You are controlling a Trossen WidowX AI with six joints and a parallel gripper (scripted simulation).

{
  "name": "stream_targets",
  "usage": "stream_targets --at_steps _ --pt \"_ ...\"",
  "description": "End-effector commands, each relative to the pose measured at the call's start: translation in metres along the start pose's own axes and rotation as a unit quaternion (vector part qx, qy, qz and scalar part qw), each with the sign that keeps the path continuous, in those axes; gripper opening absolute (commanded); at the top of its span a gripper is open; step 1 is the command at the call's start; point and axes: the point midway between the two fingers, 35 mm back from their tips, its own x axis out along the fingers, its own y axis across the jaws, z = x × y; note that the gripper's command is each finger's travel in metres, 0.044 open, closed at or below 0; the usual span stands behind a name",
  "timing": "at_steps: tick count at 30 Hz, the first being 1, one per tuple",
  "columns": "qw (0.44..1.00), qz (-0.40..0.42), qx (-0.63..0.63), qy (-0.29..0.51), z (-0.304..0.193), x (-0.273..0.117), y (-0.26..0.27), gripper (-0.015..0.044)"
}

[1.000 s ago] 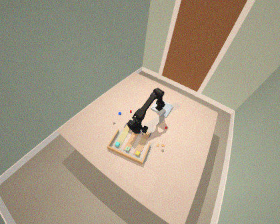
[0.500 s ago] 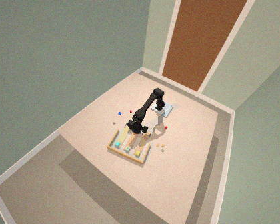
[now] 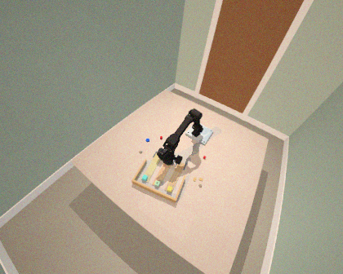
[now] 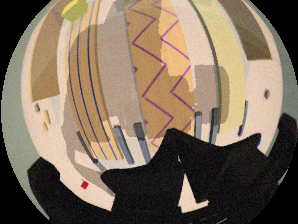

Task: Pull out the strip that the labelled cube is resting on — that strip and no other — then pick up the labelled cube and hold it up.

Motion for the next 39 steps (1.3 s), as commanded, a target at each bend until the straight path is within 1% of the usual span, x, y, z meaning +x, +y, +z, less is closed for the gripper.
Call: stream_targets --at_steps 1,28,39 --pt "1.000 -0.002 0.002 0.000 0.000 0.001 -0.001 0.0000" --pt "1.000 -0.002 0.002 0.000 0.000 0.004 -0.001 0.0000" --pt "1.000 -0.002 0.002 0.001 -0.016 0.004 0.000 0.0000"
